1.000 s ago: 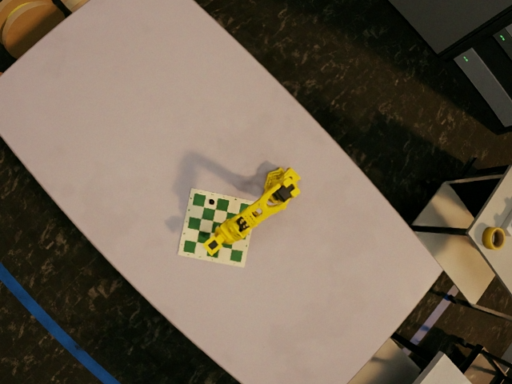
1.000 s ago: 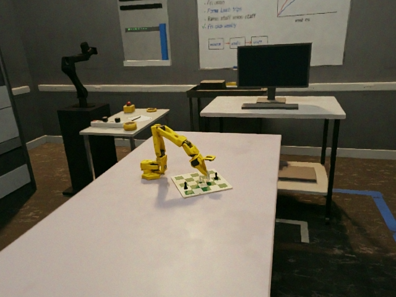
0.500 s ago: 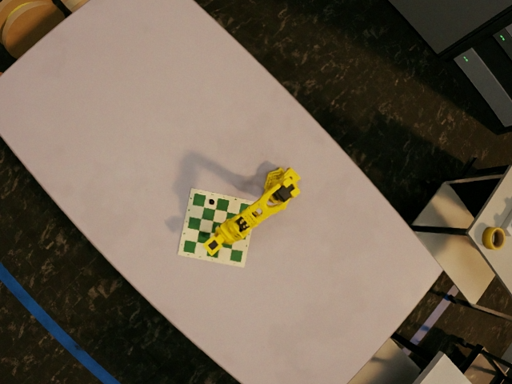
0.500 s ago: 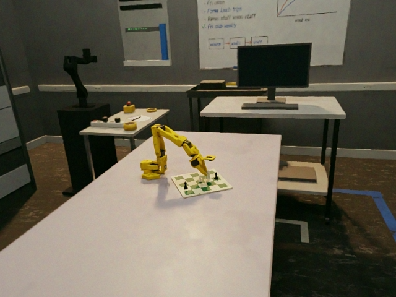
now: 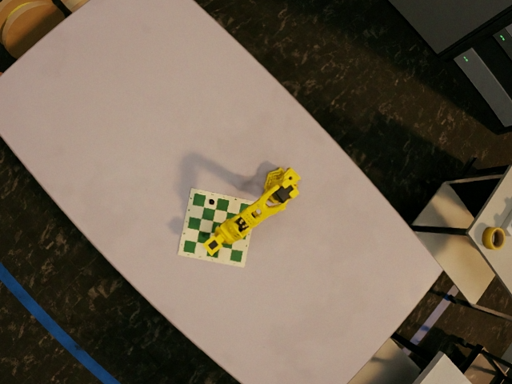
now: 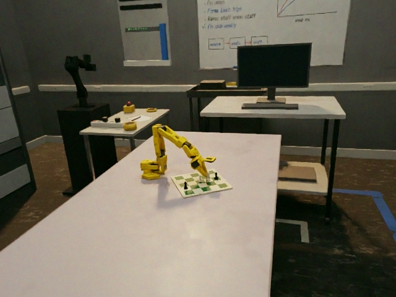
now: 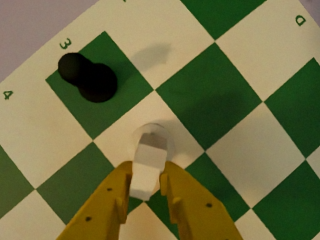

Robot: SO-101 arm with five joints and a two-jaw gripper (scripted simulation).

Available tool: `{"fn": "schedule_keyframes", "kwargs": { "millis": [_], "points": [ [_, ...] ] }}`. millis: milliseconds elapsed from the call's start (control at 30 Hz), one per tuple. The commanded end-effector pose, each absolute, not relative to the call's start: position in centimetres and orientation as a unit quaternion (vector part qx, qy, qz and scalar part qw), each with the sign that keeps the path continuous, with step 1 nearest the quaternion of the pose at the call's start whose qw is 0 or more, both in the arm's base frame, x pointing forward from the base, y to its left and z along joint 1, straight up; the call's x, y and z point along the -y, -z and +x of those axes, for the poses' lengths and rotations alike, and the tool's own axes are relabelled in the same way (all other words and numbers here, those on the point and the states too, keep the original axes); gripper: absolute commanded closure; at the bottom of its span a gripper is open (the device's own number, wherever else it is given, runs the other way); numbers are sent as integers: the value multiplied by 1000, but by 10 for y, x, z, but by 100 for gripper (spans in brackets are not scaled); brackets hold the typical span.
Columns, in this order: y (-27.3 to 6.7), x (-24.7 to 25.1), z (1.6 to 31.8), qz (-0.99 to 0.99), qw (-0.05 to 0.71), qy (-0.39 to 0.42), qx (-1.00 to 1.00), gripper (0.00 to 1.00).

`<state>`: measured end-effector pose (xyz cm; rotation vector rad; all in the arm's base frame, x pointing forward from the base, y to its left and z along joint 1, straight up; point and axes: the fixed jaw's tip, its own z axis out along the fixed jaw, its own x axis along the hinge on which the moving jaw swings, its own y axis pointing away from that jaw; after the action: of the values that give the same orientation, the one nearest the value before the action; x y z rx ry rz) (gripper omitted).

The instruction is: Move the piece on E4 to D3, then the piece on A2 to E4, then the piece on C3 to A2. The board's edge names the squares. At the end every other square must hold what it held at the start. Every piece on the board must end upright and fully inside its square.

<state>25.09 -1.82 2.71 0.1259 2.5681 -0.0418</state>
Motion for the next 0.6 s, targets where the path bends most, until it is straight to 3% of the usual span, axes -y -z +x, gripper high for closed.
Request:
{"fn": "schedule_keyframes", "kwargs": {
  "millis": [0, 567],
  "points": [
    [-20, 15, 247, 39, 271, 14, -962, 100],
    [-20, 15, 247, 39, 271, 14, -962, 93]
  ]
}}
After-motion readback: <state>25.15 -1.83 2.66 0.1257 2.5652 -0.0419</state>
